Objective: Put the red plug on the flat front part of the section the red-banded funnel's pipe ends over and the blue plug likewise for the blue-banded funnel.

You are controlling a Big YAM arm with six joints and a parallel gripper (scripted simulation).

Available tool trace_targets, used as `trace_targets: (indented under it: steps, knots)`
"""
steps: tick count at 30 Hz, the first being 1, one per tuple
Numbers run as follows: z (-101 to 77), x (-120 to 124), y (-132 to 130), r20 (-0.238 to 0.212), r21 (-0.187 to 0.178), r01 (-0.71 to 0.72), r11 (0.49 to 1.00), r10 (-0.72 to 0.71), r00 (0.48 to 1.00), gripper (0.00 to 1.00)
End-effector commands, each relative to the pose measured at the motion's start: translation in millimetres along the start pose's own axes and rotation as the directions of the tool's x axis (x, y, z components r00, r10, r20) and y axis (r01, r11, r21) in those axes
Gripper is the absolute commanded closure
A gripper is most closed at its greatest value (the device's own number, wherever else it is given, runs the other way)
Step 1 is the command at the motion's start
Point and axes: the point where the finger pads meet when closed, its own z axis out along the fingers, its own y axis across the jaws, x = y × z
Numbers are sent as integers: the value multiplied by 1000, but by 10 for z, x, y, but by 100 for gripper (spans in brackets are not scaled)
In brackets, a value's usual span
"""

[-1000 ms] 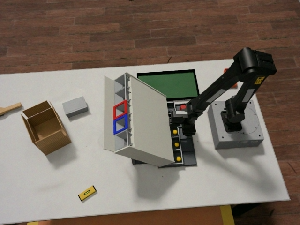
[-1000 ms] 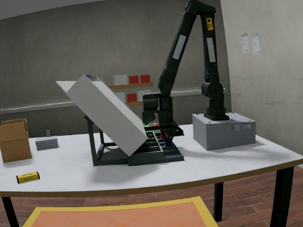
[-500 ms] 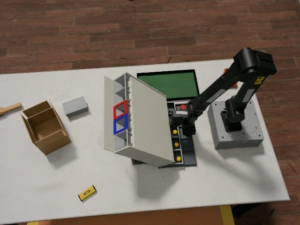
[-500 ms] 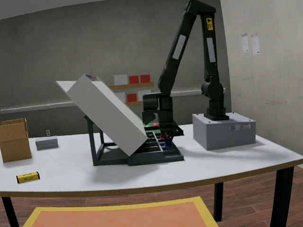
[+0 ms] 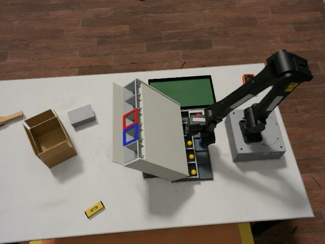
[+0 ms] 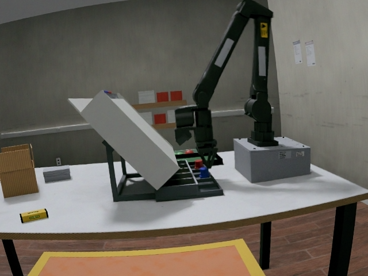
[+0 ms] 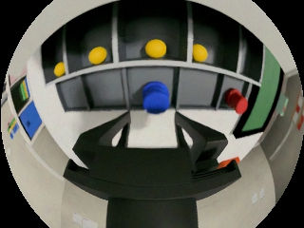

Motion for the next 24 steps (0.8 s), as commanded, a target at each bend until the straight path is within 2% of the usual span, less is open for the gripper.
trace_targets:
  steps: [1, 8, 24]
  knots:
    - [-422, -183, -13, 39, -2, 4, 1000, -4, 999, 41]
    - [-1024, -169, -16, 29, -4, 7, 1000, -7, 1000, 41]
    - [-1025, -176, -6, 8, -1, 7, 1000, -7, 1000, 41]
